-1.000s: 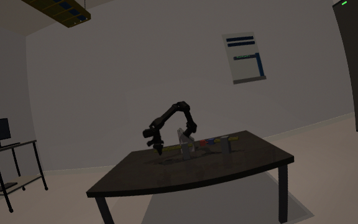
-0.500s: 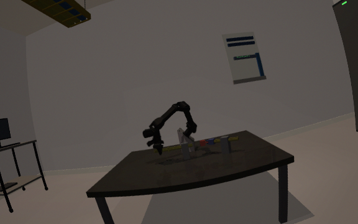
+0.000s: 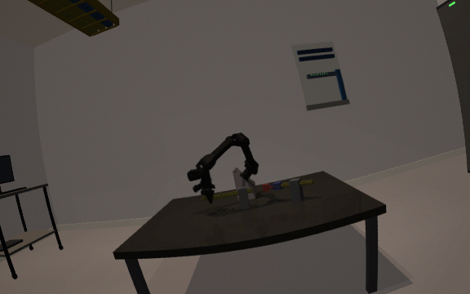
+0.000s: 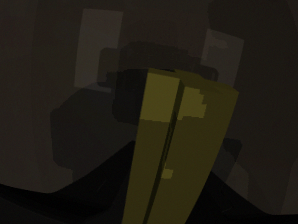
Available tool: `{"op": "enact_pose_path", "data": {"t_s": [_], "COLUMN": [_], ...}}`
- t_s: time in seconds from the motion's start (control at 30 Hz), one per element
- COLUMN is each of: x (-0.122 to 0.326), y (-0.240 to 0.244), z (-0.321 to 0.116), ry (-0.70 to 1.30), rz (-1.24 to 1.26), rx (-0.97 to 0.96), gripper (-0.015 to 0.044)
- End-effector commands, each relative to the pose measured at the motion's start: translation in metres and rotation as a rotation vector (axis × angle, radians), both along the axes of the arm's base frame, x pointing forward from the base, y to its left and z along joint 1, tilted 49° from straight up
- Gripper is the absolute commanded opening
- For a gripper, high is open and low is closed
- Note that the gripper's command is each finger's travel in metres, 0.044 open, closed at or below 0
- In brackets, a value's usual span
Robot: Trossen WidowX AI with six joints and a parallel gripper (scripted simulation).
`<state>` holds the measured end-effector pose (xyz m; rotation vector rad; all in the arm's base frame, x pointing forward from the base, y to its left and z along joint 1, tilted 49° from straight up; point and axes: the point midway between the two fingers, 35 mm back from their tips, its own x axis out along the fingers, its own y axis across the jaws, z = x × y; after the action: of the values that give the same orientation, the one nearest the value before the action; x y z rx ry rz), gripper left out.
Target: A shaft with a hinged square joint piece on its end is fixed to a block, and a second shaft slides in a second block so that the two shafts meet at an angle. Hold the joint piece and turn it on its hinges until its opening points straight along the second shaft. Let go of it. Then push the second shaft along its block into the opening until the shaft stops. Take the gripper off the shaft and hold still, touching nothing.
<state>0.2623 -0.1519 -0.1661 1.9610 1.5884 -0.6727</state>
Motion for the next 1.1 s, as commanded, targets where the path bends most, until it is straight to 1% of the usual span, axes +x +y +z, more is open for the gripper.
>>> {"op": "enact_pose_path", "data": {"t_s": [0.0,1.07], "x": [0.0,0.003], "y": [0.0,0.031], "z": [0.0,0.032], "ry": [0.0,0.013], "rz": [0.0,0.01], "rx": [0.0,0.006], "gripper": [0.0,0.0]}}
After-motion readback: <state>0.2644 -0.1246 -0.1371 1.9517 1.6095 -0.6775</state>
